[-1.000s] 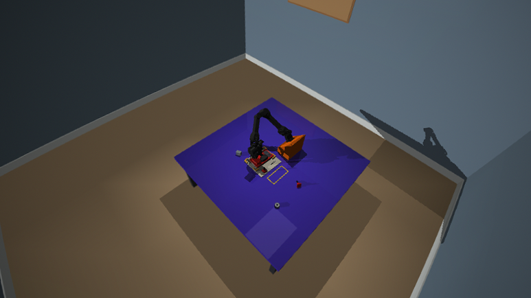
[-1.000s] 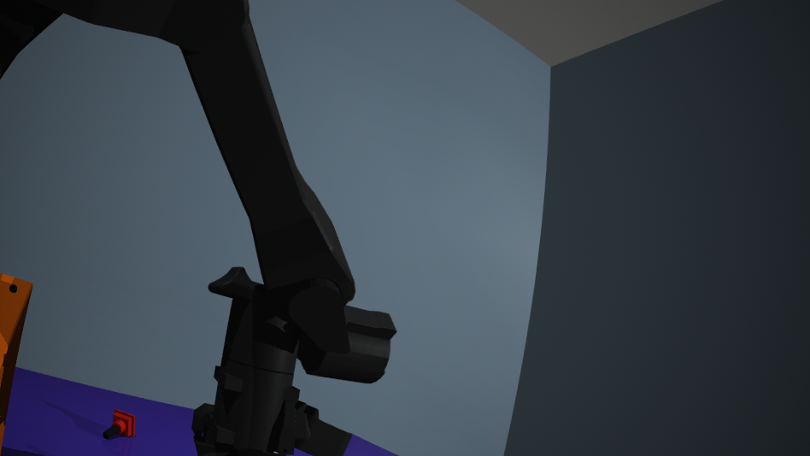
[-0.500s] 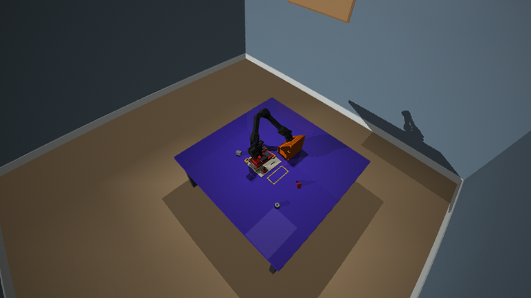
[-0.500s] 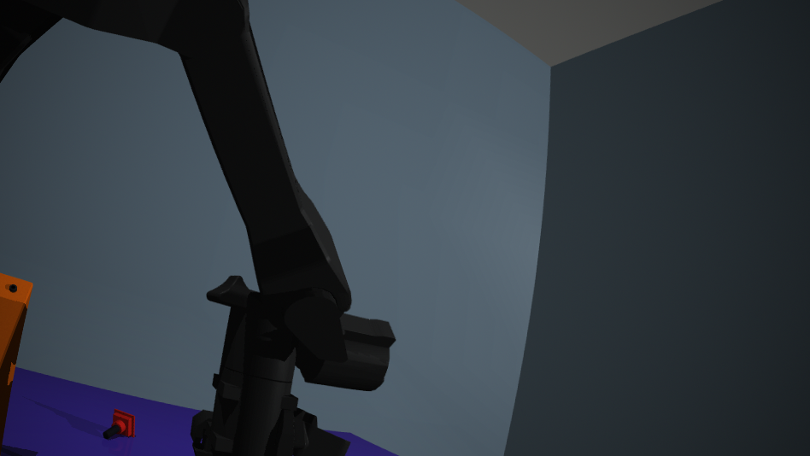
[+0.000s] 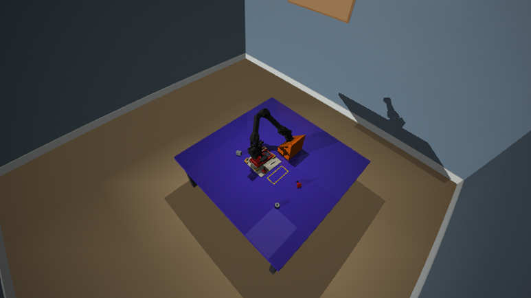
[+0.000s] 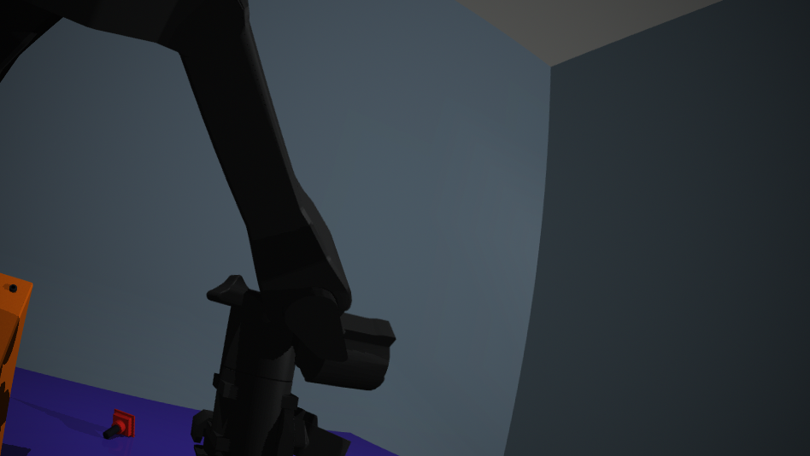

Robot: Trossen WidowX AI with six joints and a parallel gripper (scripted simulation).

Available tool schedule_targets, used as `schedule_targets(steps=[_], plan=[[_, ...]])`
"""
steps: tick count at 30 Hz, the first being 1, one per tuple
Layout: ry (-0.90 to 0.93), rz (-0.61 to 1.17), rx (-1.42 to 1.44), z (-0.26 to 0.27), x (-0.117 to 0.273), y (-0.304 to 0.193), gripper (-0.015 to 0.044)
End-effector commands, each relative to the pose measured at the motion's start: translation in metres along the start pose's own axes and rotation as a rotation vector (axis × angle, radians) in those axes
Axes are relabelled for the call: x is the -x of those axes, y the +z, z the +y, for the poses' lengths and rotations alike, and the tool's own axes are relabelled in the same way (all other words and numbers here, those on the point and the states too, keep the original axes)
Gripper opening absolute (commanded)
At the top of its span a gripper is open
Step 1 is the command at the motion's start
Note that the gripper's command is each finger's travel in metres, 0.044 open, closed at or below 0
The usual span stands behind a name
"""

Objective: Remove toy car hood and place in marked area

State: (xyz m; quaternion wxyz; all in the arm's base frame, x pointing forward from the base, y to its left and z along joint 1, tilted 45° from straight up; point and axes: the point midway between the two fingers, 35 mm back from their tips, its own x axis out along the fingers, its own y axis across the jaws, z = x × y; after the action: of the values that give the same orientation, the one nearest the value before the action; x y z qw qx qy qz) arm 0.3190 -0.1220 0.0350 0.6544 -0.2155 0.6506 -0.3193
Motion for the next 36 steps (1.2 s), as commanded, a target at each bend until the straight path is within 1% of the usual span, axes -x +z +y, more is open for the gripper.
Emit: schedule_targets(steps=[1,7,8,36], plan=[[0.001,0.001,-0.001,0.000,0.001,0.000,0.0163],[0.001,0.001,-0.001,0.000,0.005,0.000,0.0006],[0.001,0.001,-0.001,0.000,0.006,0.000,0.0000],[0.001,0.001,0.000,0.000,0.024,0.000,0.0000]])
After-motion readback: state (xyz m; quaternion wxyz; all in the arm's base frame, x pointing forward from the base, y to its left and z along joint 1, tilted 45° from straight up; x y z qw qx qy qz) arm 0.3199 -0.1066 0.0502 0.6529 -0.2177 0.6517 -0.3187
